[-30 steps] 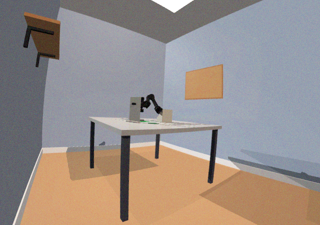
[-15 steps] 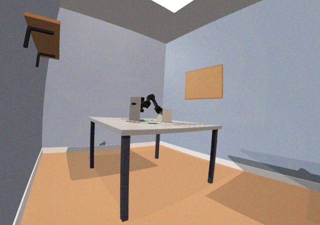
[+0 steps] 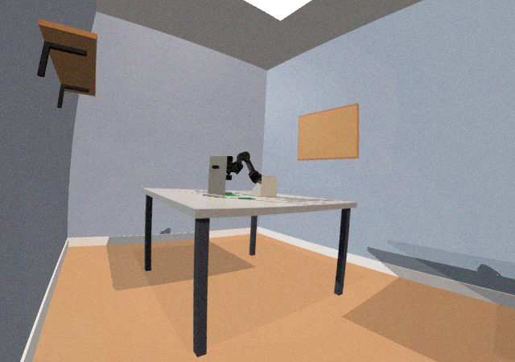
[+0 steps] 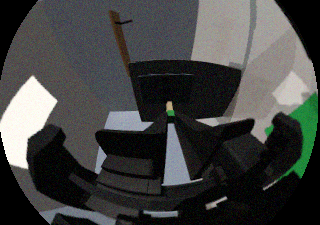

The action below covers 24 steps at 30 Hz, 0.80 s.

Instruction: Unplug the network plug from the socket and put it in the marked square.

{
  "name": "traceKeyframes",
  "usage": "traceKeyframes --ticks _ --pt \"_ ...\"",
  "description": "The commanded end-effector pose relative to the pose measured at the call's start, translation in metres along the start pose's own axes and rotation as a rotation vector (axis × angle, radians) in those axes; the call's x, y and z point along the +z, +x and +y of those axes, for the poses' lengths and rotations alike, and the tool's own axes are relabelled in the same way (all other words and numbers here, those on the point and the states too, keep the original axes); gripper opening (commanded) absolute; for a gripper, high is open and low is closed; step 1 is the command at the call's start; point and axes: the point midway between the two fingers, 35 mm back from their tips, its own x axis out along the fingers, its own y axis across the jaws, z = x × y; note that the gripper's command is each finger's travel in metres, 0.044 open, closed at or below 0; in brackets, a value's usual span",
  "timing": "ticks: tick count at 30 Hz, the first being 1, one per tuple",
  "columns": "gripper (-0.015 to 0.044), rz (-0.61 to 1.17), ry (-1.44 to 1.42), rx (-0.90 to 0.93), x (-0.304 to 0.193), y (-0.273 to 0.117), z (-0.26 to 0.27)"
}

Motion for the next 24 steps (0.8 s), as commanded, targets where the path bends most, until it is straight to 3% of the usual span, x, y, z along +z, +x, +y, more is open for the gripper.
traceKeyframes --ticks 1,17,24 --pt "0.0 -0.001 0.004 -0.001 -0.003 -0.001 0.01" --pt "0.0 0.004 0.005 -0.002 -0.024 -0.015 0.055" --pt "0.0 -0.022 0.092 -0.129 -0.028 -0.014 0.032"
